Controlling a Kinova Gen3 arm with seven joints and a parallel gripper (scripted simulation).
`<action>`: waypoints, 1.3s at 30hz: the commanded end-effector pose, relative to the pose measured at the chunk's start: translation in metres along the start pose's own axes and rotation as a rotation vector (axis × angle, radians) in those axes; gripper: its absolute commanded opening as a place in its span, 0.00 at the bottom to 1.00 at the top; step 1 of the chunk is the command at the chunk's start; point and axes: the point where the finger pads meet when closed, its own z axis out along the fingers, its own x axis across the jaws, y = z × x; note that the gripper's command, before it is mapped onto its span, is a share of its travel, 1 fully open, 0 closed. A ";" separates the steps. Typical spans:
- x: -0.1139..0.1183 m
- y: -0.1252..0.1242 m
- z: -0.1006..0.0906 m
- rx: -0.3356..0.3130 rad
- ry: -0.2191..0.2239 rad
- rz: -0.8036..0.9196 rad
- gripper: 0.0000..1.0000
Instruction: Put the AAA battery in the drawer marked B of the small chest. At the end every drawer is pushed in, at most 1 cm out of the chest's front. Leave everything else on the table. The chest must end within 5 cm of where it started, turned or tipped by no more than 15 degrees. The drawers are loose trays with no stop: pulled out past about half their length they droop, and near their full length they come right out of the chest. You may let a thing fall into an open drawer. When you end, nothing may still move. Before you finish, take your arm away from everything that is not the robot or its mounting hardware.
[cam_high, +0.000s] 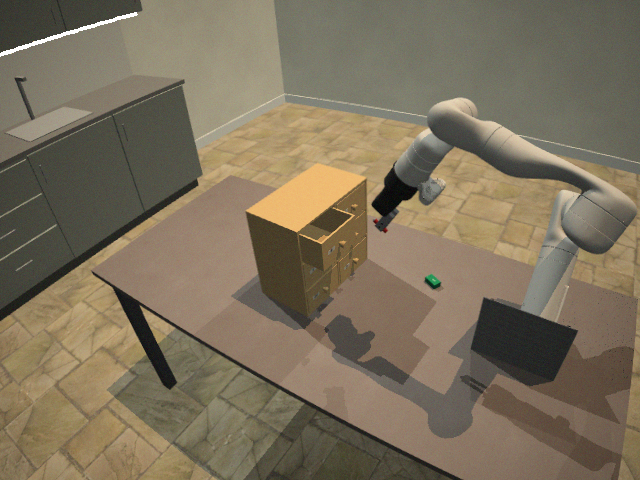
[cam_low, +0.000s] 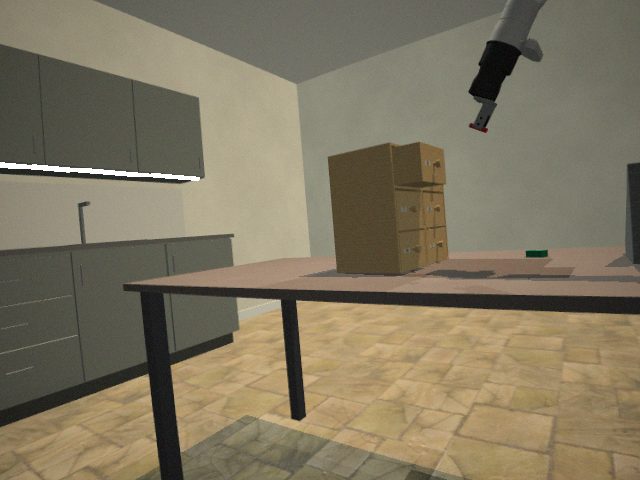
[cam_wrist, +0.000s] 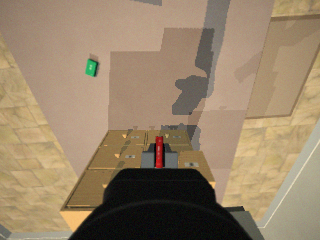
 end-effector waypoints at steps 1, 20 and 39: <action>0.006 -0.007 -0.005 -0.124 0.003 -0.021 0.24; 0.004 -0.012 -0.001 -0.552 0.003 -0.020 0.24; 0.002 -0.013 0.001 -0.668 -0.001 -0.017 0.24</action>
